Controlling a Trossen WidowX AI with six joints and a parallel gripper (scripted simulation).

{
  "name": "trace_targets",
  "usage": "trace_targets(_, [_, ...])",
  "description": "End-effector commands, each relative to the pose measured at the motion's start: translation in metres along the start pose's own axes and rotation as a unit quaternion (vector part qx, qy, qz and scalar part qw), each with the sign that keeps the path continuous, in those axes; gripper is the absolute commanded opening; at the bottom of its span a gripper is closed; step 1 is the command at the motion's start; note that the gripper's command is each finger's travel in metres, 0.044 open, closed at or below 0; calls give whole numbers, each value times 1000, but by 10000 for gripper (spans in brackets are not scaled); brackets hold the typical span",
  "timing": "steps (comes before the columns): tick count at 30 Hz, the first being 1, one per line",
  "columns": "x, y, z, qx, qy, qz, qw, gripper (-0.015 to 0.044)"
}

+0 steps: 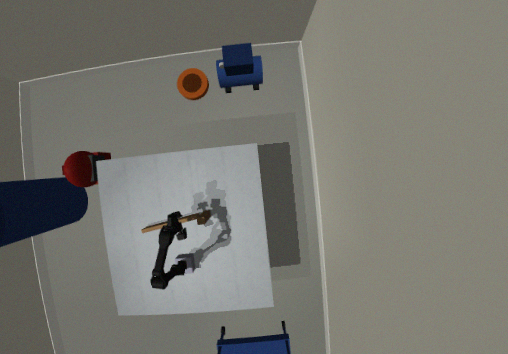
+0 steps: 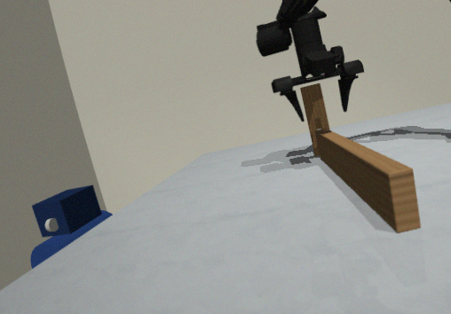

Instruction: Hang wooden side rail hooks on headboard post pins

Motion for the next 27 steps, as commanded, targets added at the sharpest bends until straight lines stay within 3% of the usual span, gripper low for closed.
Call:
trace_targets(1, [1, -8, 1, -3, 3, 3, 1000, 440])
trace_targets(27, [0, -50, 1, -3, 3, 3, 1000, 440])
Point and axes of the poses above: the point midway between the two fingers, 35 mm back from their tips, its own y axis back along the fingers, its own x axis across the jaws, z = x × y, the point moved 5 cm from there along y, back along the fingers, and after that the axes turned 6 degrees about -y, right-handed, at the moved point
